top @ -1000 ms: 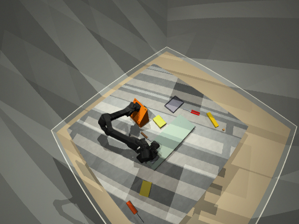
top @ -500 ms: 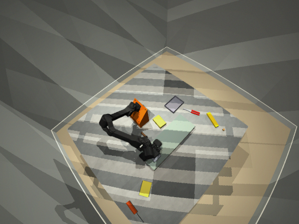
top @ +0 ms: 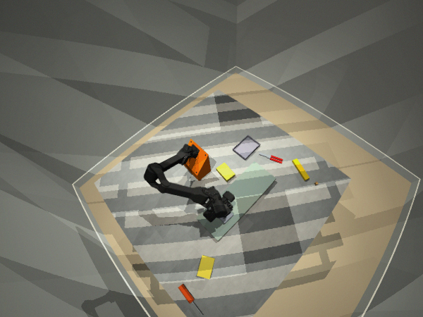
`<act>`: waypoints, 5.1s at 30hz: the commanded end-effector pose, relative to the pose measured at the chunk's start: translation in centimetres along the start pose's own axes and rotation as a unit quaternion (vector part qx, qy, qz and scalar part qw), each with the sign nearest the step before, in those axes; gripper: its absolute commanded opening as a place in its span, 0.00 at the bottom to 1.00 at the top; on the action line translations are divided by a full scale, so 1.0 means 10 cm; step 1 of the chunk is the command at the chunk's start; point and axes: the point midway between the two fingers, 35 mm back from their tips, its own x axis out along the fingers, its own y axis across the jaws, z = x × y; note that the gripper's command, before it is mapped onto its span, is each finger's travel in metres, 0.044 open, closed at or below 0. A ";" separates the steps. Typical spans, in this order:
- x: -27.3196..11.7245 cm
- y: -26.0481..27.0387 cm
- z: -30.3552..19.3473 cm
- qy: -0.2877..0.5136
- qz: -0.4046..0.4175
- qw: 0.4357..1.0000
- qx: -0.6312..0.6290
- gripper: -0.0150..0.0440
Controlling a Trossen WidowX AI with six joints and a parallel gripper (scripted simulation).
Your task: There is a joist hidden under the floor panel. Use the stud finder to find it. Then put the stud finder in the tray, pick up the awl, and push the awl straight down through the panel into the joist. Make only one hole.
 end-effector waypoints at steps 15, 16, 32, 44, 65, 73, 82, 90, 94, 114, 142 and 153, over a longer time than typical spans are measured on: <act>0.00 0.59 -0.01 0.000 0.001 1.000 0.000 0.25; 0.00 0.62 -0.01 0.000 0.001 1.000 0.000 0.25; 0.00 1.11 -0.01 0.000 0.002 1.000 0.001 0.25; -0.01 1.48 -0.01 0.000 0.003 1.000 0.001 0.25; -0.02 2.12 -0.01 0.000 0.004 1.000 0.002 0.25; -0.02 2.37 -0.01 0.000 0.005 1.000 0.002 0.25; -0.03 2.64 -0.01 -0.001 0.005 1.000 0.003 0.25; -0.04 2.89 0.00 -0.001 0.006 1.000 0.003 0.25; -0.04 3.01 0.00 -0.001 0.006 1.000 0.003 0.25; -0.05 3.29 0.00 -0.002 0.005 1.000 0.001 0.25; -0.03 2.58 -0.01 -0.001 0.005 1.000 0.003 0.25; -0.02 2.25 -0.01 0.000 0.004 1.000 0.002 0.25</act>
